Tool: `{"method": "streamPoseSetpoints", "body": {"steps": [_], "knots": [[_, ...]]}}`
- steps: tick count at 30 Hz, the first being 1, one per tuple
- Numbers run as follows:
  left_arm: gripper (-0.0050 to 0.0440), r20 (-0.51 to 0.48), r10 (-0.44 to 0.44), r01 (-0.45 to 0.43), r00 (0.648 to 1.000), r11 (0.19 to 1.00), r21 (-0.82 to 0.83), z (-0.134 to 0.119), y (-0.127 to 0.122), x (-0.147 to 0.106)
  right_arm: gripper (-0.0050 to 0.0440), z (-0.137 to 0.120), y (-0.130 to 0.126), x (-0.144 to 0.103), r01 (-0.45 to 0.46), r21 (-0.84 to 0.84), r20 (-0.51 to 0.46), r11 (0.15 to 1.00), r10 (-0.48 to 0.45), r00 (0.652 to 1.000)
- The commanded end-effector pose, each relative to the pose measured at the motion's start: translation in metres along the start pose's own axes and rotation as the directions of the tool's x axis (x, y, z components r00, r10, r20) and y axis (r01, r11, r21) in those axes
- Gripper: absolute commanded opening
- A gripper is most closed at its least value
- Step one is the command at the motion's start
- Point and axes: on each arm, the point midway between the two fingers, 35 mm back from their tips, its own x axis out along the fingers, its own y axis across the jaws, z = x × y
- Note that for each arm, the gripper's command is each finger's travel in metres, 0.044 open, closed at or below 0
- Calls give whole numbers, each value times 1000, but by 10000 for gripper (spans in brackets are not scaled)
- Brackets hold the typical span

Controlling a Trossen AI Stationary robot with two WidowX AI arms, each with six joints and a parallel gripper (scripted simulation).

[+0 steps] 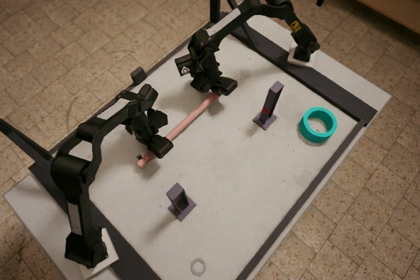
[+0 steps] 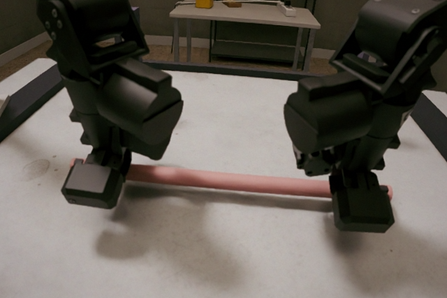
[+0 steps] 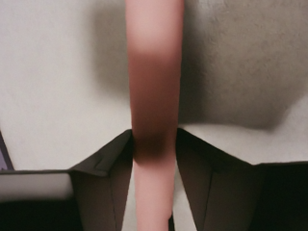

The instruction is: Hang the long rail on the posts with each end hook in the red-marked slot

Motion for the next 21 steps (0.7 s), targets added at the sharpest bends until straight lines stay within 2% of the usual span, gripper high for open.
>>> {"method": "streamPoseSetpoints", "body": {"steps": [1, 9, 21], "knots": [[-50, 43, -27, 27, 999, 1000, -7, 1, 5, -35, -50, 2, -5, -30, -19, 7, 35, 1000, 19, 999], [-50, 44, -27, 27, 999, 1000, -7, 0, 12, -61, -50, 2, -12, -54, -19, 7, 35, 1000, 19, 999], [-50, 44, -27, 27, 999, 1000, -7, 0, 12, -63, -50, 2, -13, -55, -19, 7, 35, 1000, 19, 999]]}}
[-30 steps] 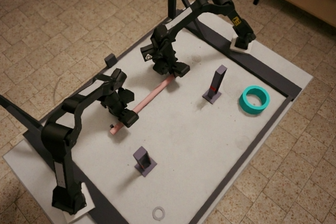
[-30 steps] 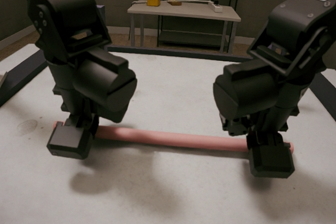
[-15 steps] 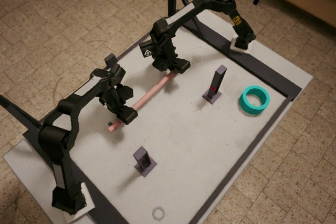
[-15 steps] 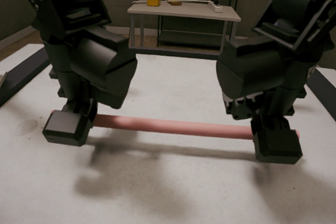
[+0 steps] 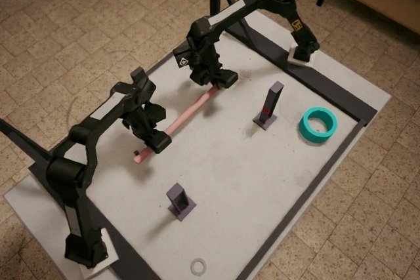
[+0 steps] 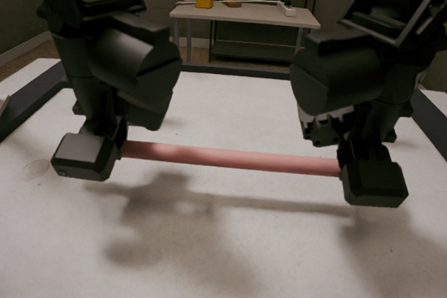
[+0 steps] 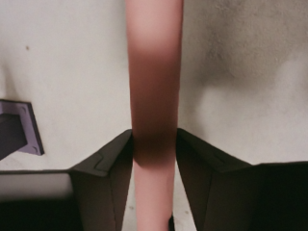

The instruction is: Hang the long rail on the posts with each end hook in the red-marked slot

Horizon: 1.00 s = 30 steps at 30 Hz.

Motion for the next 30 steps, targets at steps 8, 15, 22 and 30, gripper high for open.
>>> {"method": "streamPoseSetpoints", "body": {"steps": [8, 15, 22, 30], "knots": [[-50, 44, -37, 37, 998, 999, -7, 1, 2, -22, -50, 2, -2, -17, -28, 7, 36, 1000, 28, 999], [-50, 45, -165, 165, 985, 986, 1, 1, 5, -22, -50, 2, -6, -17, -156, 2, 37, 988, 156, 987], [-50, 43, -321, 321, 946, 947, 11, 1, 10, -21, -50, 2, -10, -16, -313, -6, 36, 950, 313, 949], [-50, 41, -440, 440, 897, 898, 18, 1, 14, -20, -50, 2, -14, -14, -433, -12, 36, 901, 433, 901]]}}
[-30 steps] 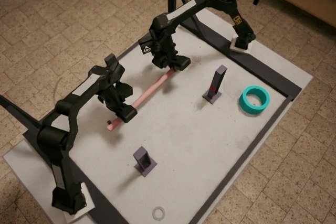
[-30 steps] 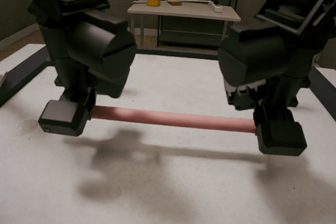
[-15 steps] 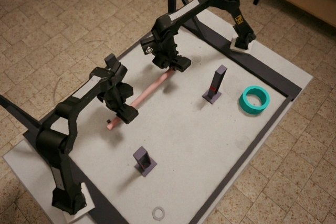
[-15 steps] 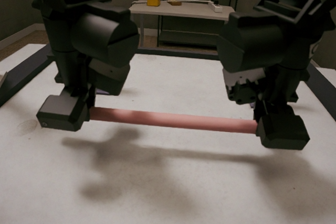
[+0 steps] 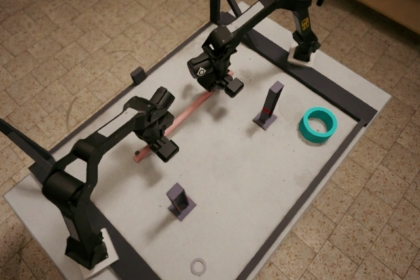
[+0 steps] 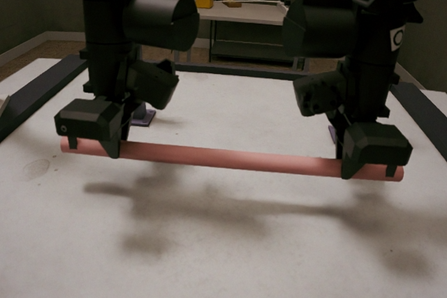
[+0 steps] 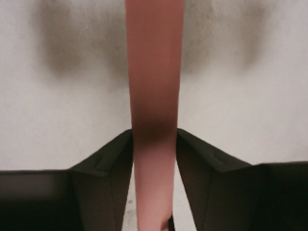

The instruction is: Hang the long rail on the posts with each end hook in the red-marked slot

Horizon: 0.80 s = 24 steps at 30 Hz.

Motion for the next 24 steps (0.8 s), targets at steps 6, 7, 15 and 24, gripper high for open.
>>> {"method": "streamPoseSetpoints", "body": {"steps": [6, 7, 15, 24], "knots": [[-50, 47, -204, 203, 978, 979, 22, 1, 3, -20, -50, 2, -5, -14, -196, -11, 38, 981, 196, 980], [-50, 47, -215, 214, 975, 977, 23, 1, 3, -20, -50, 2, -5, -14, -207, -12, 38, 978, 207, 978], [-50, 45, -288, 287, 957, 958, 27, 1, 6, -20, -50, 2, -7, -14, -280, -16, 37, 960, 280, 959], [-50, 45, -288, 287, 957, 958, 27, 1, 6, -20, -50, 2, -7, -13, -280, -16, 37, 960, 280, 959]]}}
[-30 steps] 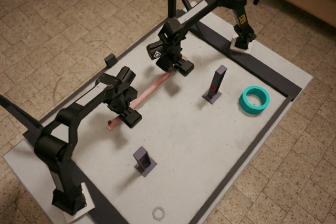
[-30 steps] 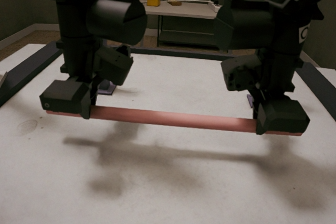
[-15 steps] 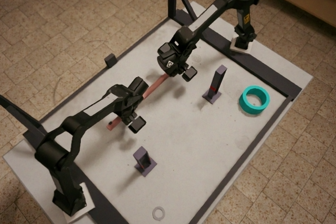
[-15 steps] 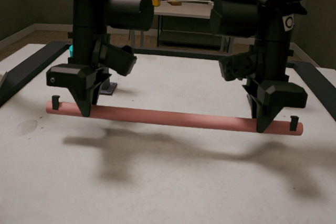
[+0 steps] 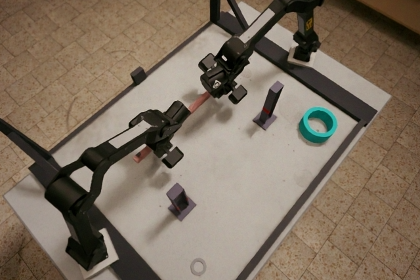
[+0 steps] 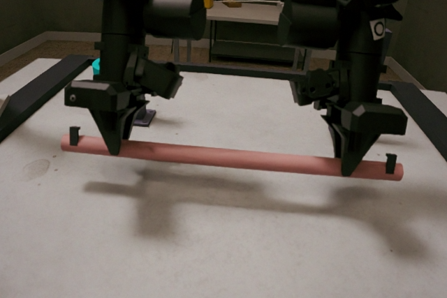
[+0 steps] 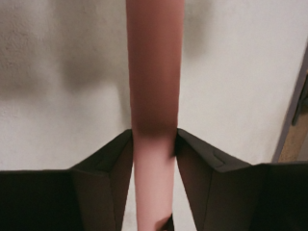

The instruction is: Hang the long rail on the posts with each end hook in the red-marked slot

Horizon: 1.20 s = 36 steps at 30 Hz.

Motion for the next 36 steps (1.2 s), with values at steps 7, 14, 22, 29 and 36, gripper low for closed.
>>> {"method": "streamPoseSetpoints", "body": {"steps": [7, 14, 22, 29, 36], "knots": [[-50, 46, -20, 19, 999, 1000, 25, 2, -7, -14, -50, 2, 4, -9, -14, -15, 36, 1000, 14, 999], [-50, 46, -20, 19, 999, 1000, 25, 3, 1, 6, -50, 2, -4, 11, -14, -15, 36, 1000, 14, 999], [-50, 46, -20, 19, 999, 1000, 25, 3, 5, 17, -50, 3, -11, 27, -13, -15, 36, 1000, 14, 999], [-50, 46, -20, 19, 999, 1000, 25, 4, 9, 26, -50, 3, -17, 42, -13, -15, 36, 1000, 14, 999], [-50, 46, -20, 19, 999, 1000, 25, 5, 14, 37, -50, 3, -18, 45, -13, -15, 36, 1000, 14, 999]]}}
